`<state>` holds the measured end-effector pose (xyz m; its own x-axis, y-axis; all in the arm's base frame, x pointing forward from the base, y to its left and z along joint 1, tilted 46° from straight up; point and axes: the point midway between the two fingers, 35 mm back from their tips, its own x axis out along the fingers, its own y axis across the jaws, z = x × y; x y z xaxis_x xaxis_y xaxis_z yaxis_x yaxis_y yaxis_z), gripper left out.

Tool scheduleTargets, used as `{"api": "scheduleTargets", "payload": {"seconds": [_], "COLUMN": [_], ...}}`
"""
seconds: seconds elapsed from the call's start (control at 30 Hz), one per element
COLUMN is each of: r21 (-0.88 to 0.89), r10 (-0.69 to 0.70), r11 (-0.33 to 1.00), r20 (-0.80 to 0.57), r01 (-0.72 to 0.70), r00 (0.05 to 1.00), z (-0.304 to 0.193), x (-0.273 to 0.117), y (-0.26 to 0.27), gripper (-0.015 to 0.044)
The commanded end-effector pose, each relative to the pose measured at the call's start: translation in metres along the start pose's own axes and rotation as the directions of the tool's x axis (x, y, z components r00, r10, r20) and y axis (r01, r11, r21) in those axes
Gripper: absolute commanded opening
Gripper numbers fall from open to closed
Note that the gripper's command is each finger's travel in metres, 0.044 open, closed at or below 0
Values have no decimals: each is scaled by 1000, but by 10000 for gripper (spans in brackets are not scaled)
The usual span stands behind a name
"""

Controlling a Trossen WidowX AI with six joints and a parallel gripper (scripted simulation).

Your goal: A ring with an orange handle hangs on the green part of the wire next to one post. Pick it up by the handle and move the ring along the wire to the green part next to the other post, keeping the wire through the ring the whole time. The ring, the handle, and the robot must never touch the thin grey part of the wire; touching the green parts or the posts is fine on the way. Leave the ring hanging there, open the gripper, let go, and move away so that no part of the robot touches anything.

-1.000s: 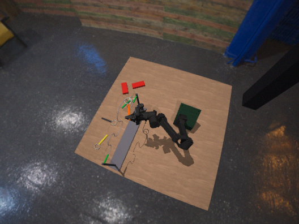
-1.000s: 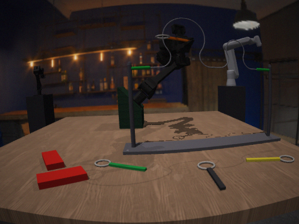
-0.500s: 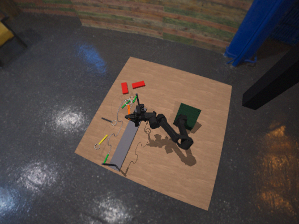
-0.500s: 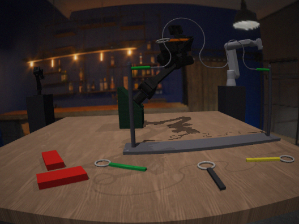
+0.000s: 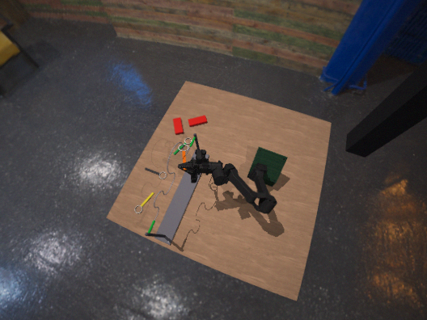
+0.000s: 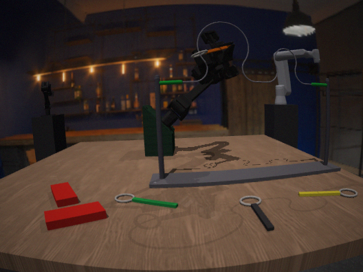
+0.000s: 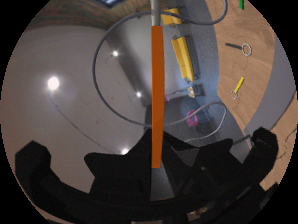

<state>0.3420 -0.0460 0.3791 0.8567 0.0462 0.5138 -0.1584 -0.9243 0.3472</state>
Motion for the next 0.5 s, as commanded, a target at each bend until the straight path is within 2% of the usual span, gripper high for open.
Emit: {"api": "scheduleTargets", "payload": {"seconds": [0.0, 0.47], "r21": [37, 119], "r10": [20, 65], "r11": [999, 991], "r20": [2, 14], "r01": [-20, -66], "r00": [1000, 998], "z": [-1, -2], "x": [0, 0], "y": [0, -3], "gripper": [-150, -150]}}
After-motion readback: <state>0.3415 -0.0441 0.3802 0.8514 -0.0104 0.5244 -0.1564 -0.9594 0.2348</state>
